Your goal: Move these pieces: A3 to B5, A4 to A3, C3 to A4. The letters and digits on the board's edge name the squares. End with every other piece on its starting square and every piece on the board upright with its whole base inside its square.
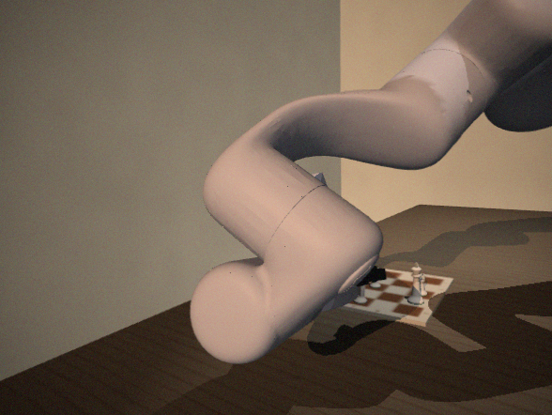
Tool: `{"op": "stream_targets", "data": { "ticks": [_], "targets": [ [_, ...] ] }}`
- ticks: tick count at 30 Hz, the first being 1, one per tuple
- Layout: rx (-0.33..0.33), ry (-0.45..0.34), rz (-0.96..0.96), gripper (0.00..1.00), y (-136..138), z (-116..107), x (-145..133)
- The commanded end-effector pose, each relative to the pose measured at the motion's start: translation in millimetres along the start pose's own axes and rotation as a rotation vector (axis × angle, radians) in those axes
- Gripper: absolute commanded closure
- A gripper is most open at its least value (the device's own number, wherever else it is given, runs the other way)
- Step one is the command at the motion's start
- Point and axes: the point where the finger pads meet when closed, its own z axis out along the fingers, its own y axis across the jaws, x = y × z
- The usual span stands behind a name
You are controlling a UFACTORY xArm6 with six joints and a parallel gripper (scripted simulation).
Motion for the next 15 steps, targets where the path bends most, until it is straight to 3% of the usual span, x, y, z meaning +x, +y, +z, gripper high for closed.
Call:
{"op": "stream_targets", "data": {
  "ticks": [1, 15],
  "targets": [
    [0.0, -0.002, 0.004, 0.0, -0.6, -0.7, 1.8],
    [0.0, -0.002, 0.004, 0.0, 0.0, -1.6, 5.8]
  ]
}}
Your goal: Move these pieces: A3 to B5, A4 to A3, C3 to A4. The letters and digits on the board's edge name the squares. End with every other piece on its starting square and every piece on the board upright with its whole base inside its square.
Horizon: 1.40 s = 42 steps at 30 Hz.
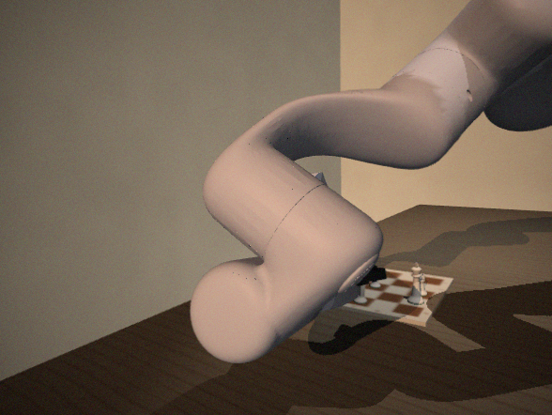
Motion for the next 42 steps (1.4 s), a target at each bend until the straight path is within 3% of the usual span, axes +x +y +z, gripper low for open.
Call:
{"op": "stream_targets", "data": {
  "ticks": [1, 6, 17, 27, 31, 34, 36, 39, 41, 42],
  "targets": [
    [0.0, -0.003, 0.004, 0.0, 0, -1, 5],
    [0.0, -0.002, 0.004, 0.0, 2, -5, 19],
    [0.0, -0.002, 0.004, 0.0, 13, -18, 84],
    [0.0, -0.014, -0.014, 0.0, 10, -16, 85],
    [0.016, -0.083, -0.122, 0.0, -2, -3, 89],
    [0.05, -0.187, -0.275, 0.0, -16, 18, 95],
    [0.05, -0.187, -0.275, 0.0, -16, 18, 95],
    [0.088, -0.278, -0.404, 0.0, -23, 37, 99],
    [0.088, -0.278, -0.404, 0.0, -23, 37, 99],
    [0.114, -0.33, -0.473, 0.0, -25, 48, 101]
  ]
}}
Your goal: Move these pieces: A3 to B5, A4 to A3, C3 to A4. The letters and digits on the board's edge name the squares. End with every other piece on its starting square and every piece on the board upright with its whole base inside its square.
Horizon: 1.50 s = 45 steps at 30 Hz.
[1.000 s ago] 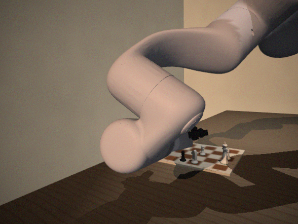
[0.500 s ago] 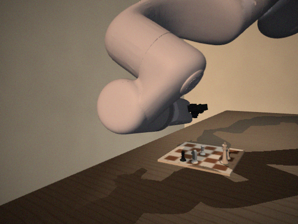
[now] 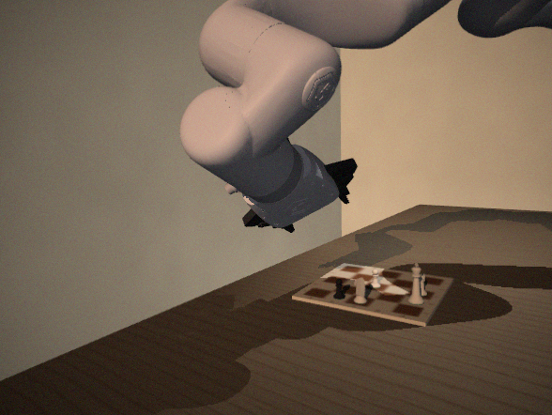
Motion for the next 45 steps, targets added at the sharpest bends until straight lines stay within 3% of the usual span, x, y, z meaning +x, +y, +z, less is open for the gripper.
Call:
{"op": "stream_targets", "data": {
  "ticks": [1, 2, 4, 5, 7, 8, 11, 13, 16, 17, 18, 19, 21, 22, 24, 25, 28, 30, 32, 33, 34, 35, 36, 37, 38, 41, 45],
  "targets": [
    [0.083, -0.096, -0.137, 0.0, -4, 16, 11],
    [0.114, -0.146, -0.21, 0.0, -3, 27, 15],
    [0.114, -0.146, -0.21, 0.0, -3, 27, 15],
    [0.15, -0.197, -0.285, 0.0, -1, 38, 19],
    [0.15, -0.197, -0.285, 0.0, -1, 38, 19],
    [0.192, -0.249, -0.359, 0.0, 3, 49, 21],
    [0.192, -0.249, -0.359, 0.0, 3, 49, 21],
    [0.291, -0.347, -0.5, 0.0, 16, 71, 23],
    [0.291, -0.347, -0.5, 0.0, 16, 71, 23],
    [0.347, -0.393, -0.565, 0.0, 24, 81, 22],
    [0.347, -0.393, -0.565, 0.0, 24, 81, 22],
    [0.407, -0.434, -0.626, 0.0, 34, 90, 21],
    [0.407, -0.434, -0.626, 0.0, 34, 90, 21],
    [0.47, -0.472, -0.68, 0.0, 44, 98, 18],
    [0.47, -0.472, -0.68, 0.0, 44, 98, 18],
    [0.534, -0.504, -0.728, 0.0, 55, 105, 15],
    [0.534, -0.504, -0.728, 0.0, 55, 105, 15],
    [0.661, -0.552, -0.806, 0.0, 77, 115, 7],
    [0.661, -0.552, -0.806, 0.0, 77, 115, 7],
    [0.722, -0.568, -0.836, 0.0, 88, 118, 2],
    [0.722, -0.568, -0.836, 0.0, 88, 118, 2],
    [0.78, -0.58, -0.861, 0.0, 98, 121, -2],
    [0.78, -0.58, -0.861, 0.0, 98, 121, -2],
    [0.833, -0.588, -0.88, 0.0, 107, 122, -7],
    [0.833, -0.588, -0.88, 0.0, 107, 122, -7],
    [0.923, -0.594, -0.907, 0.0, 122, 124, -15],
    [0.959, -0.594, -0.915, 0.0, 128, 124, -18]
  ]
}}
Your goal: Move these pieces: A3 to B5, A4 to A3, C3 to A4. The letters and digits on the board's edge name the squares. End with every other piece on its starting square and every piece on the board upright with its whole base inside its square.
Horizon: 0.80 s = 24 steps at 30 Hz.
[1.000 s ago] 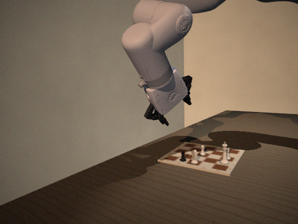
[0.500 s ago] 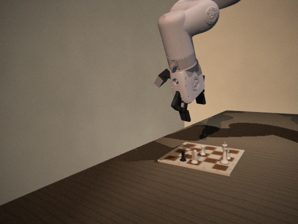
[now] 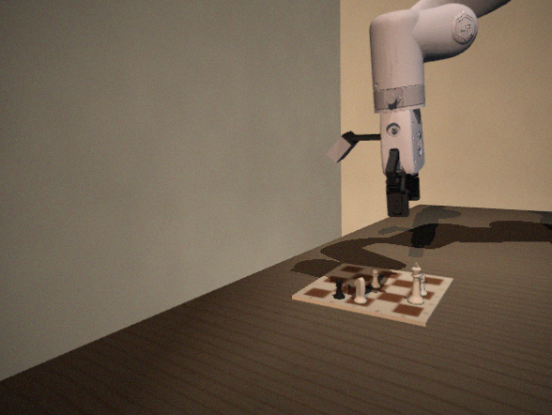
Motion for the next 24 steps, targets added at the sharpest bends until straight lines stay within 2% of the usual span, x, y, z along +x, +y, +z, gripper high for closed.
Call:
{"op": "stream_targets", "data": {
  "ticks": [1, 6, 24],
  "targets": [
    [0.097, 0.025, -0.057, 0.0, 4, -1, -14],
    [0.149, 0.045, -0.093, 0.0, 4, -1, -27],
    [0.15, 0.045, -0.094, 0.0, 4, -1, -28]
  ]
}}
